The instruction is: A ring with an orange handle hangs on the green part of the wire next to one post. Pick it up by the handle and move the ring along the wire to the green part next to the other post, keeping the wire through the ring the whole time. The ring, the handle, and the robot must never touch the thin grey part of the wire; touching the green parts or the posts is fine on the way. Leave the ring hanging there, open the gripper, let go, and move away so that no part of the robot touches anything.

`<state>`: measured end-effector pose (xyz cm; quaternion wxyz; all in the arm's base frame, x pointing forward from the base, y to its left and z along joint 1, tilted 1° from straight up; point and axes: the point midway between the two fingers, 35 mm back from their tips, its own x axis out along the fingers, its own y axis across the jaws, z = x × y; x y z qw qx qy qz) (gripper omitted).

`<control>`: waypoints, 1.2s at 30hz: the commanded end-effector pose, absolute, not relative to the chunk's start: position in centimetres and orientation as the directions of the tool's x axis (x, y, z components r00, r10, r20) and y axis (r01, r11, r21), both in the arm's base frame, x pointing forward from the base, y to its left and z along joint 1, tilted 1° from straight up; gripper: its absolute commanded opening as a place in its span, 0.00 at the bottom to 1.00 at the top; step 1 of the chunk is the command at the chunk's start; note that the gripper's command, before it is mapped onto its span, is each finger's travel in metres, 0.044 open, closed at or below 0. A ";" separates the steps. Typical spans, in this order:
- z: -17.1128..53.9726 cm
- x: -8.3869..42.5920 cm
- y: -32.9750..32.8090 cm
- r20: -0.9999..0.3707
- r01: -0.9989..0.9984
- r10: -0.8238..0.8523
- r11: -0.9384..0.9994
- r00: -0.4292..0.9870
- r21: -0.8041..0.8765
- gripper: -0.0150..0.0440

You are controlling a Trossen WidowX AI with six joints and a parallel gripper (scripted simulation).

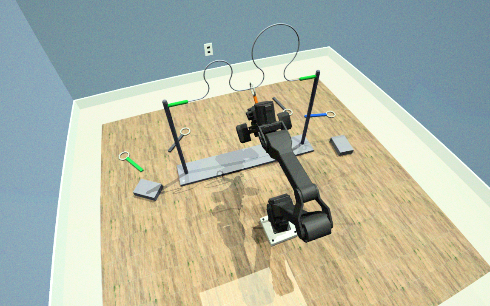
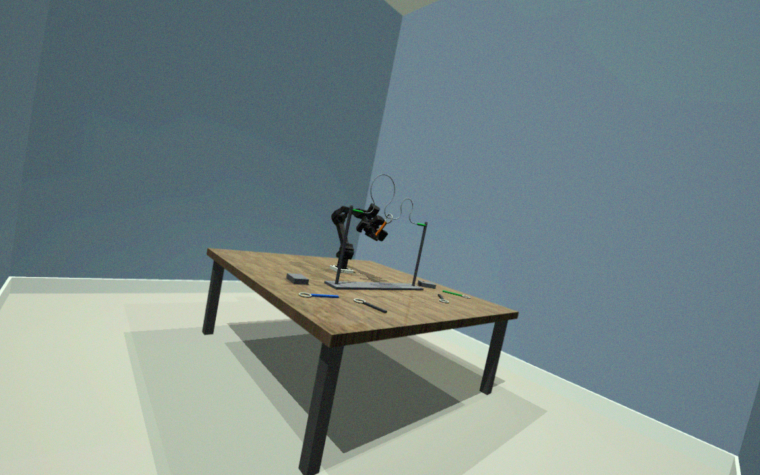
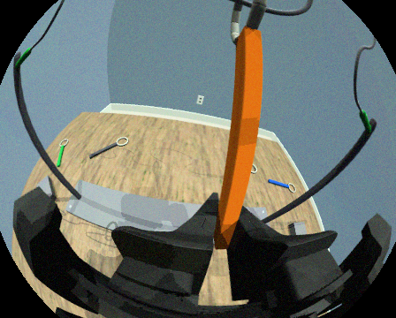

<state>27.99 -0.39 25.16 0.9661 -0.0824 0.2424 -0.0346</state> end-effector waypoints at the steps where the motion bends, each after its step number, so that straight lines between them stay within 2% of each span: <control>1: 25.4 27.9 0.5 -0.464 0.030 -0.085 0.992 0.882 -0.125 0.00; 36: 25.6 27.4 6.1 -0.482 0.024 0.012 0.997 0.876 0.068 0.00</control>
